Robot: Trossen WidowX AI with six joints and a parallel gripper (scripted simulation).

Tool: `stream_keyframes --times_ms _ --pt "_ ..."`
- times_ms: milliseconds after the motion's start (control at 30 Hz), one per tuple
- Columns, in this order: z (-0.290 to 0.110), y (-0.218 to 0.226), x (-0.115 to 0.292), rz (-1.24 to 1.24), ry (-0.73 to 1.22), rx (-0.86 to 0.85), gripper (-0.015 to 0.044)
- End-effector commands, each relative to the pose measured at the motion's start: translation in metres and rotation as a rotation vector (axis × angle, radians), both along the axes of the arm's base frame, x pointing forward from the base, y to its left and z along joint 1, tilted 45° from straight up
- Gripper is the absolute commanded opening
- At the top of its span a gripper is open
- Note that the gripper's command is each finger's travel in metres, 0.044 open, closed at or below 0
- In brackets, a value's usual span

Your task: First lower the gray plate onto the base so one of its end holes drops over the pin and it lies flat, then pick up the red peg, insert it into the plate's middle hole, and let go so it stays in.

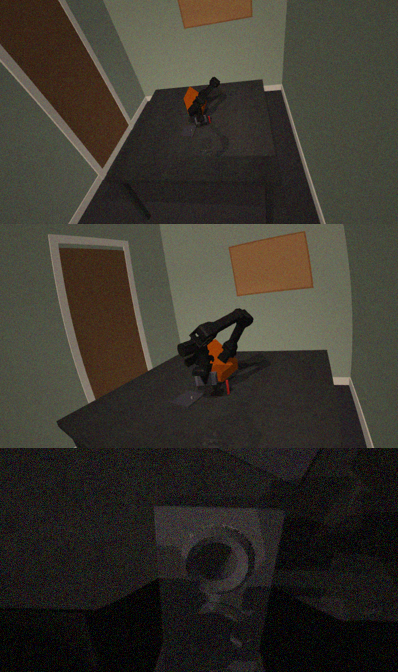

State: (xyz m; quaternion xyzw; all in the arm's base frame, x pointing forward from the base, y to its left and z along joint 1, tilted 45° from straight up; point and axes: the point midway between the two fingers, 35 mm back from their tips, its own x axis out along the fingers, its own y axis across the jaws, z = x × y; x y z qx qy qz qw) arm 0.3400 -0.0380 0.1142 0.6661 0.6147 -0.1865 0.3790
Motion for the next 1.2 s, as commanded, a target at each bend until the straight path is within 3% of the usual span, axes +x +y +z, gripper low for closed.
stream_keyframes --times_ms 0,233,1167 --pt "0.008 -0.007 -0.003 0.005 -0.002 -0.002 0.0000" --pt "0.014 -0.015 -0.006 0.004 -0.003 0.001 0.0000" --pt "-0.071 -0.045 0.007 -0.011 0.010 0.002 0.0000"
